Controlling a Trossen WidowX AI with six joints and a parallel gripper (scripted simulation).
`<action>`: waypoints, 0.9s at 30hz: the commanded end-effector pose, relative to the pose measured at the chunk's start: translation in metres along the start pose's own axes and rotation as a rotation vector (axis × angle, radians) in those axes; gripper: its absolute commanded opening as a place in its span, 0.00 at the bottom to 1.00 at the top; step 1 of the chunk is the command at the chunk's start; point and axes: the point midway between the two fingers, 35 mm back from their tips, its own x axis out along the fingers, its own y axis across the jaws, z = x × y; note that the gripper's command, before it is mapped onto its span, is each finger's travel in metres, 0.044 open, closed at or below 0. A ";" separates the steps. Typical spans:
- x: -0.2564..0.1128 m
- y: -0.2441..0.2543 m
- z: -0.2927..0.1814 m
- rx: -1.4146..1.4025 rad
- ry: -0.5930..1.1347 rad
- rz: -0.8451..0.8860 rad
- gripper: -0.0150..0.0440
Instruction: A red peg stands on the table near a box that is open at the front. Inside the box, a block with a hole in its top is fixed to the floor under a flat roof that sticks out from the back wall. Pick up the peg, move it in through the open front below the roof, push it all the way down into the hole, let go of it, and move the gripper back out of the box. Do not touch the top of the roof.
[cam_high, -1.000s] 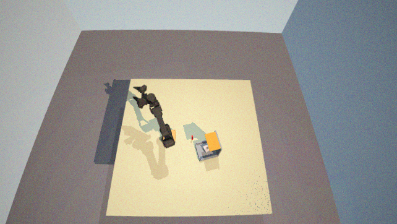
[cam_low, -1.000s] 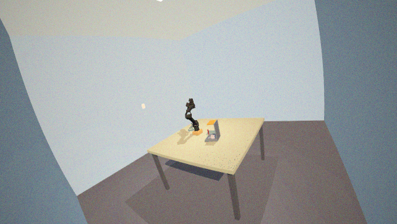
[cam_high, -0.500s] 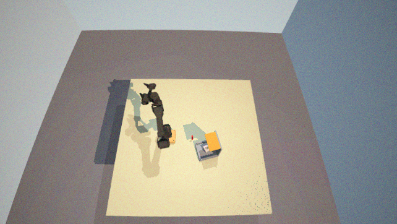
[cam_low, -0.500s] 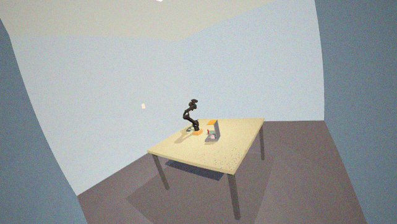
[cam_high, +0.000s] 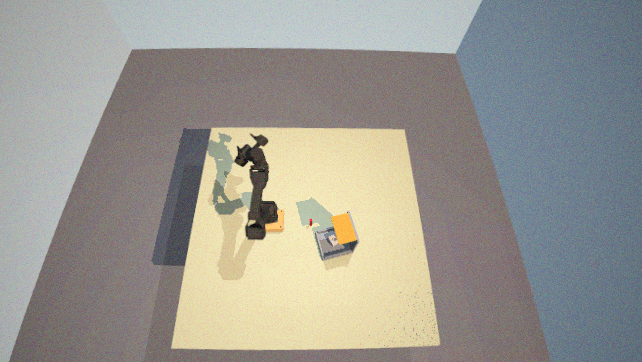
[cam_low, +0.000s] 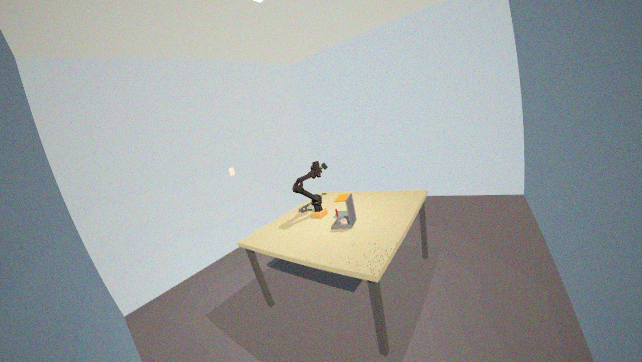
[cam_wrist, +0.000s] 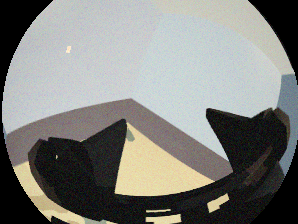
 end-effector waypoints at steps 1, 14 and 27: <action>-0.003 -0.011 -0.018 0.120 0.052 -0.052 1.00; -0.025 -0.046 -0.063 0.477 0.154 -0.243 1.00; -0.057 -0.075 -0.106 0.838 0.190 -0.470 1.00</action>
